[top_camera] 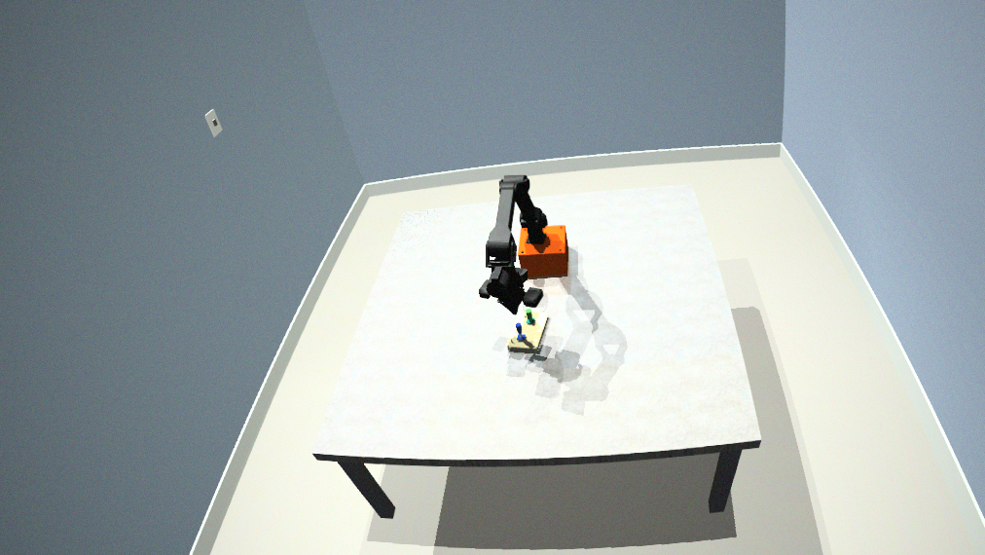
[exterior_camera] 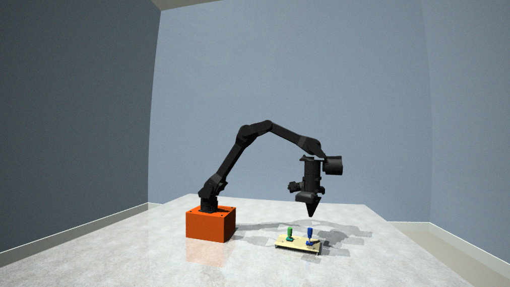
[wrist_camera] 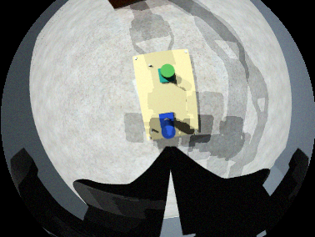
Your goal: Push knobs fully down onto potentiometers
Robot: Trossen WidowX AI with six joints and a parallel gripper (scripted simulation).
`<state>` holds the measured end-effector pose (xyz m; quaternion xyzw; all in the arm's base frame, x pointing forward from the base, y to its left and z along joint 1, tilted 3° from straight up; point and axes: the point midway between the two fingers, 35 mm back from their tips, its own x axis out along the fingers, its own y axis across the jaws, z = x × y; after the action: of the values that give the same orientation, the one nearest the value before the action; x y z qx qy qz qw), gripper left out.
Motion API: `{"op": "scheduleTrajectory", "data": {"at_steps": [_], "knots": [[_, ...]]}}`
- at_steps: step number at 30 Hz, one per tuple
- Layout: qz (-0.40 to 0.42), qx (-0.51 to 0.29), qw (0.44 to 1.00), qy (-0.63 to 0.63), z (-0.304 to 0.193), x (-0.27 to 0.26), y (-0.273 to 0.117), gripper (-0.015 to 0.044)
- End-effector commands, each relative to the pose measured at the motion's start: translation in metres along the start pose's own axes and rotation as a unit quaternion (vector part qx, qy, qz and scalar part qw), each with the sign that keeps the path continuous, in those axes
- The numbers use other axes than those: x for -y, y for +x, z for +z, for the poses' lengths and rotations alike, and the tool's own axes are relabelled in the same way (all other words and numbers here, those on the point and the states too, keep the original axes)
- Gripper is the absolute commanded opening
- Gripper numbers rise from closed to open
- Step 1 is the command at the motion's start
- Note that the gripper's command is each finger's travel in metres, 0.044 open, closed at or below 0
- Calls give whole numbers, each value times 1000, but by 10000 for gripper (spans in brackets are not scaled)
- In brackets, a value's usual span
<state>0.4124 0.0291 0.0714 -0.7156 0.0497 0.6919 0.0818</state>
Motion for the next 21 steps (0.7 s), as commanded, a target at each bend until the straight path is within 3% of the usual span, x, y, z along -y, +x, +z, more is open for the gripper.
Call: {"op": "scheduleTrajectory", "data": {"at_steps": [1,5,21], "knots": [[-2,0,1000,-15,-1,1,-1,0],[-3,0,1000,-15,-1,1,19,0],[-3,0,1000,-15,-1,1,34,0]]}}
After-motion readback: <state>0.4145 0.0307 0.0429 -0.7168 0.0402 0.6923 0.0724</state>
